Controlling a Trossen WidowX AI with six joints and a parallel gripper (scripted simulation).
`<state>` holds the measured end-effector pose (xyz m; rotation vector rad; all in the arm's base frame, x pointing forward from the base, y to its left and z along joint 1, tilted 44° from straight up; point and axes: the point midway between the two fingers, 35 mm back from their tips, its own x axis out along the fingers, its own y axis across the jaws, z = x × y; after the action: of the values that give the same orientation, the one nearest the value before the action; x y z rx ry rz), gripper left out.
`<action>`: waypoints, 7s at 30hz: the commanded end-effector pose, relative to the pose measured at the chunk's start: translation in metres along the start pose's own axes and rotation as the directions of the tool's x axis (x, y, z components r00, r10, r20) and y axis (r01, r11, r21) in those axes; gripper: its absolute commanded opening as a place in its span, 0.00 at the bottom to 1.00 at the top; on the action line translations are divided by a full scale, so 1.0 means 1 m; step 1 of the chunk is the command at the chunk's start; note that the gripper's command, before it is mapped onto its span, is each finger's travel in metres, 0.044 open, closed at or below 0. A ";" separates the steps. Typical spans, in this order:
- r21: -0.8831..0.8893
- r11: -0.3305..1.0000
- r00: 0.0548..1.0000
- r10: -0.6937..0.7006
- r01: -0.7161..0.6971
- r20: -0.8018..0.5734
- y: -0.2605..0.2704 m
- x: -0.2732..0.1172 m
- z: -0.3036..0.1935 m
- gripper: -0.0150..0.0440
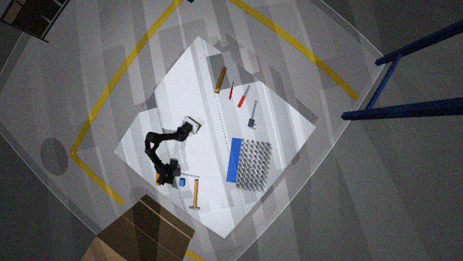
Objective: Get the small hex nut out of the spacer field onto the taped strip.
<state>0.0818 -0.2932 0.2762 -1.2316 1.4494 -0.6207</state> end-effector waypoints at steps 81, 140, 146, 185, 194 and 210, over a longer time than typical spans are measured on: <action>0.208 -0.977 0.913 0.124 0.044 0.389 -0.035 -0.062 -0.010 1.00; 0.009 -0.992 0.905 0.121 0.129 0.409 -0.025 -0.032 -0.012 0.73; 0.009 -0.992 0.905 0.121 0.129 0.409 -0.021 -0.023 -0.012 0.73; 0.009 -0.992 0.905 0.122 0.129 0.409 -0.008 0.001 -0.011 0.47; 0.008 -0.992 0.905 0.121 0.129 0.408 -0.035 -0.033 -0.013 0.25; 0.006 -0.992 0.905 0.120 0.129 0.407 -0.069 -0.111 -0.013 0.25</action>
<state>0.0806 -0.2328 0.3690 1.6291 -0.2772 -1.2388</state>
